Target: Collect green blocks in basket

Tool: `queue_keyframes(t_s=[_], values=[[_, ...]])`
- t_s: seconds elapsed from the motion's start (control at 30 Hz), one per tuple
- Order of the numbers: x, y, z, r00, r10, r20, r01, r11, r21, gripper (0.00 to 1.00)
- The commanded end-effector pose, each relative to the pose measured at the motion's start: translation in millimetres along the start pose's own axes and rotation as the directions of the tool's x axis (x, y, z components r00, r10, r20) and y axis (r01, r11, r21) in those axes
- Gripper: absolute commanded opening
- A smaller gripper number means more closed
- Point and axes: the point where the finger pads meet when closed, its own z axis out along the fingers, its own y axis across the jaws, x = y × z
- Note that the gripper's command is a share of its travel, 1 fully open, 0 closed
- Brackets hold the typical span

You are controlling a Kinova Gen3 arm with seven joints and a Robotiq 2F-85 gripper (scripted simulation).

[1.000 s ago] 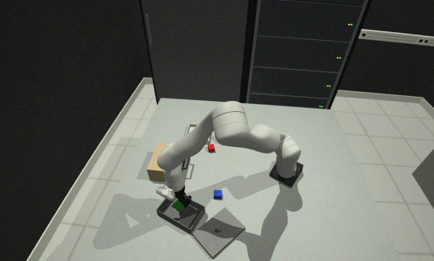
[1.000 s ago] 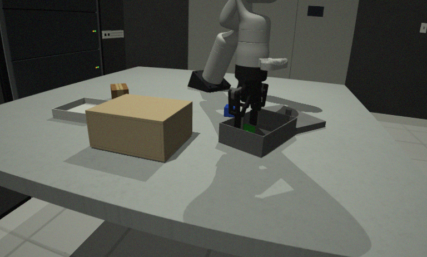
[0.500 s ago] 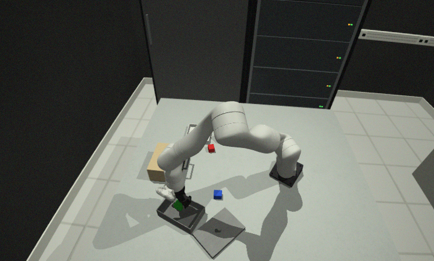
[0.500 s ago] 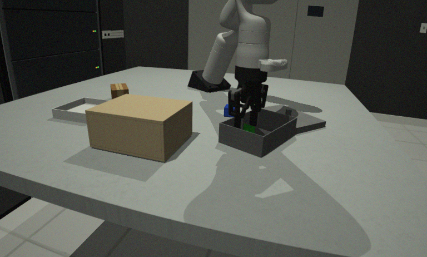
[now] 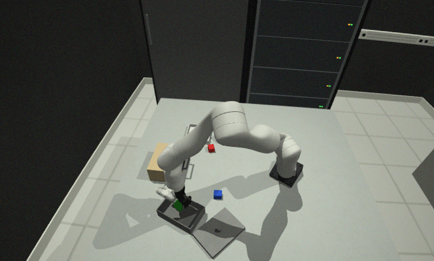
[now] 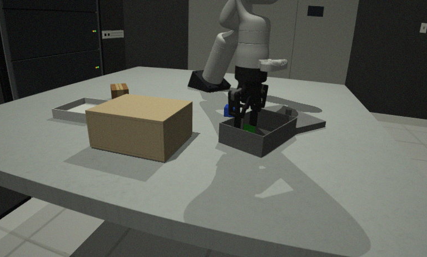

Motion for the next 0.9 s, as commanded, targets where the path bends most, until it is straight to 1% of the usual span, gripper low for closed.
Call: queue_keyframes(t_s=[0.0,0.73,0.77,0.87], values=[[-0.3,1.8,0.8,1.0,0.003,-0.004,-0.003,1.0,-0.005,0.7],[-0.3,1.8,0.8,1.0,0.003,-0.004,-0.003,1.0,-0.005,0.7],[-0.3,1.8,0.8,1.0,0.003,-0.004,-0.003,1.0,-0.005,0.1],[-0.3,1.8,0.8,1.0,0.003,-0.004,-0.003,1.0,-0.005,0.1]])
